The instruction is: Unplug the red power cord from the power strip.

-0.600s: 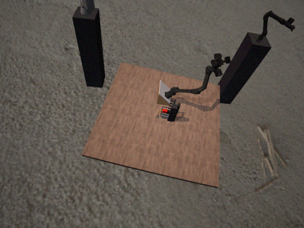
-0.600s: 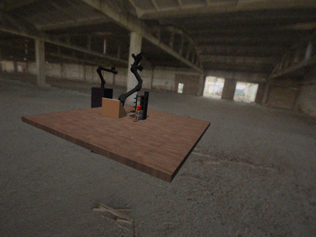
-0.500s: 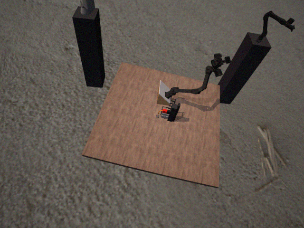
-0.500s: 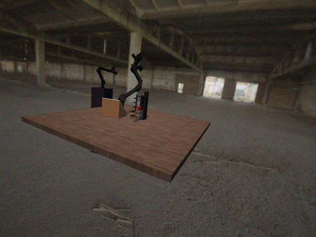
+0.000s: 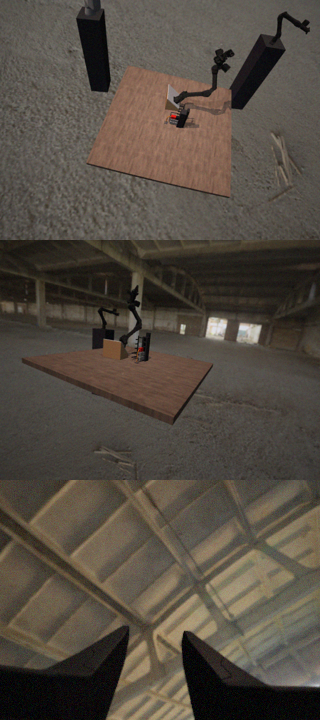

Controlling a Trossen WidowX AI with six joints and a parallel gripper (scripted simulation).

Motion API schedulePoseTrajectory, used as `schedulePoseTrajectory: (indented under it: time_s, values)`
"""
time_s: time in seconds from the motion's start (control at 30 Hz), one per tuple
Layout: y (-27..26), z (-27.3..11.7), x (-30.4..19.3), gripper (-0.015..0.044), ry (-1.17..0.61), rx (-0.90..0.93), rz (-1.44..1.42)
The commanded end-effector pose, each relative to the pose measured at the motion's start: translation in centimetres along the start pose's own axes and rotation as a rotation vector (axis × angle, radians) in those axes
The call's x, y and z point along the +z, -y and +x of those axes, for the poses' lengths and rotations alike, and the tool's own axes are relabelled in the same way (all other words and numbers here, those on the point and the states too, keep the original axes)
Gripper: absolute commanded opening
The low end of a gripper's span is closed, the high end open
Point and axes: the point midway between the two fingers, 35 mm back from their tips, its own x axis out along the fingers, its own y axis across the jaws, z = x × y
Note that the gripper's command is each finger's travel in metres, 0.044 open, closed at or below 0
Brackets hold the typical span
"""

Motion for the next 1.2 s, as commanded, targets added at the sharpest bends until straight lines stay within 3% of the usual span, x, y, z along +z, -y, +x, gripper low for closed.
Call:
schedulePoseTrajectory:
  time_s: [0.0,0.3,0.6,0.87,1.17]
  values:
    - [3.7,1.0,4.1,0.016,0.069,-0.057,0.072]
    - [14.6,2.6,9.6,0.016,0.156,-0.28,0.169]
    - [27.5,2.1,11.6,0.016,0.195,-0.572,0.225]
    - [37.6,-0.6,10.7,0.016,0.222,-0.861,0.272]
    - [49.7,-7.1,6.4,0.016,0.125,-1.266,0.264]
